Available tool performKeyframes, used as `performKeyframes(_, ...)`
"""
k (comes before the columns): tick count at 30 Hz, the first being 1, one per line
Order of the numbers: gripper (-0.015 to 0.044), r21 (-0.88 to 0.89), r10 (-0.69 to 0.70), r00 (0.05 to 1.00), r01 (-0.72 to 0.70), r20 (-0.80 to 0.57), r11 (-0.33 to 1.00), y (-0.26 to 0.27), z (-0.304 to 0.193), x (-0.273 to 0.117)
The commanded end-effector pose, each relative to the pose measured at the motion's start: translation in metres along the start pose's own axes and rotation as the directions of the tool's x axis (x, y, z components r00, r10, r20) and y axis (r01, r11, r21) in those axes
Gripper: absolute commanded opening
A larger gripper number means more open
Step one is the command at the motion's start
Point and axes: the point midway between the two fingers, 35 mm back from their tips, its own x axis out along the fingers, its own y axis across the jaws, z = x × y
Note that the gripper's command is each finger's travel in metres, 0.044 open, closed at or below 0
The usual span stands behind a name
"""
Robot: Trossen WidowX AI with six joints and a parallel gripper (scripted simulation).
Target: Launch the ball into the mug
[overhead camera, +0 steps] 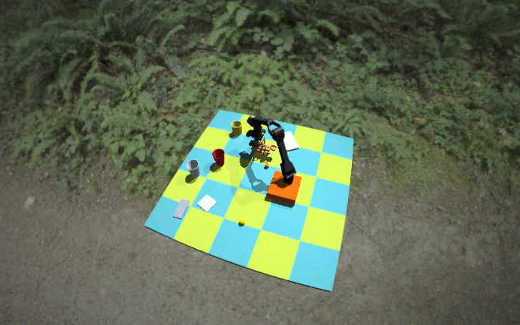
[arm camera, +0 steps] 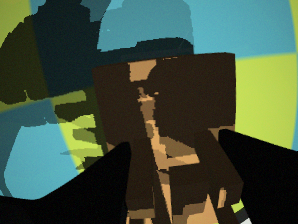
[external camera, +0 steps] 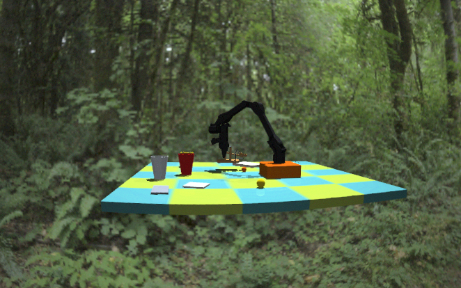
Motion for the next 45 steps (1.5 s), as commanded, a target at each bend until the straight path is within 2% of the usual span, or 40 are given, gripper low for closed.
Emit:
performKeyframes(1,0.0000,0.133,-0.002,1.000,0.002,0.002,0.991,-0.002,0.001,-0.002)
performKeyframes(11,0.0000,0.427,-0.003,1.000,0.002,0.002,0.904,-0.014,0.001,-0.001)
performKeyframes(21,0.0000,0.433,-0.004,1.000,0.003,0.002,0.901,-0.018,0.000,0.001)
performKeyframes(45,0.0000,0.433,-0.004,1.000,0.003,0.002,0.901,-0.019,0.000,0.041)
